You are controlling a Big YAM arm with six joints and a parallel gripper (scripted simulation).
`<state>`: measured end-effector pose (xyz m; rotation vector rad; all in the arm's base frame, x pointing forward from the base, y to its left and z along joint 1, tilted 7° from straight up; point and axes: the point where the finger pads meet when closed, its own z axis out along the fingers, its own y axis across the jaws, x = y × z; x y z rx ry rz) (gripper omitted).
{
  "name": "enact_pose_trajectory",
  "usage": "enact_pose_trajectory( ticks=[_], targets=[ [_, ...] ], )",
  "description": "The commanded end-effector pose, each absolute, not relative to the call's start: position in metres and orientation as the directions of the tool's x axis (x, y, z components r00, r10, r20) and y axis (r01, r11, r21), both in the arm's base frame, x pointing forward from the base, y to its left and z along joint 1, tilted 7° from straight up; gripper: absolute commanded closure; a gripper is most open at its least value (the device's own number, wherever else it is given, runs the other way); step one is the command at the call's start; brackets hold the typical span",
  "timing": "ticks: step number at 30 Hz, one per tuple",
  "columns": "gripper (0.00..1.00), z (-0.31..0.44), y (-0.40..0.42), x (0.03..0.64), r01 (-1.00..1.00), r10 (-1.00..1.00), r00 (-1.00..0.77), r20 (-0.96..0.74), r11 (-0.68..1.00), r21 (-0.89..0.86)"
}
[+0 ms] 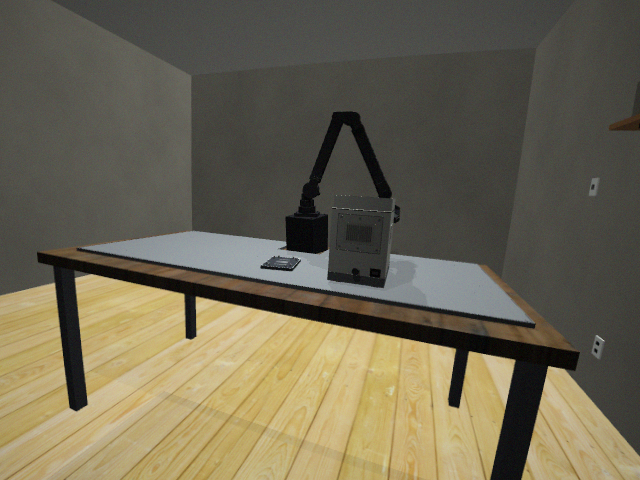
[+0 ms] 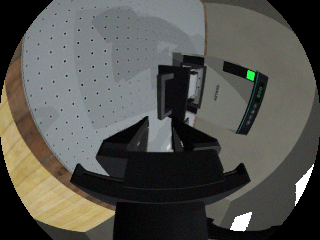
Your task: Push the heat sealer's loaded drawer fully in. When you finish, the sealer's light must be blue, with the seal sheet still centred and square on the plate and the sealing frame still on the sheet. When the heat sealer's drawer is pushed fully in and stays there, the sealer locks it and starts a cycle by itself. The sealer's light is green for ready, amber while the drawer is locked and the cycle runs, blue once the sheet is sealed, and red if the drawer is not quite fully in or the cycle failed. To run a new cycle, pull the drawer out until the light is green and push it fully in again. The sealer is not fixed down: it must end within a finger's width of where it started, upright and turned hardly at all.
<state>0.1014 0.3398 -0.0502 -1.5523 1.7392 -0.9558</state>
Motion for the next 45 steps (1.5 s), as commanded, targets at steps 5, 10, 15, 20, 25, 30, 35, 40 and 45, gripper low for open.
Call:
enact_pose_trajectory(
  ticks=[5, 10, 15, 20, 25, 30, 35, 40, 45],
  targets=[
    [0.70, -0.059, 0.333, 0.112, -0.549, -0.990, -0.134, 0.039, 0.041, -0.835],
    [0.70, -0.060, 0.333, 0.114, -0.549, -0.990, -0.134, 0.039, 0.041, -0.835],
    [0.70, -0.062, 0.333, 0.117, -0.549, -0.990, -0.134, 0.039, 0.041, -0.835],
    [0.70, -0.064, 0.332, 0.119, -0.549, -0.990, -0.134, 0.039, 0.041, -0.835],
    [0.70, -0.065, 0.332, 0.121, -0.549, -0.990, -0.134, 0.039, 0.041, -0.835],
    [0.70, -0.067, 0.331, 0.124, -0.549, -0.990, -0.134, 0.039, 0.041, -0.835],
    [0.70, -0.069, 0.331, 0.126, -0.549, -0.990, -0.134, 0.039, 0.041, -0.835],
    [0.70, -0.071, 0.330, 0.129, -0.549, -0.990, -0.134, 0.039, 0.041, -0.835],
    [0.70, -0.072, 0.330, 0.131, -0.549, -0.990, -0.134, 0.039, 0.041, -0.835]
  ],
)
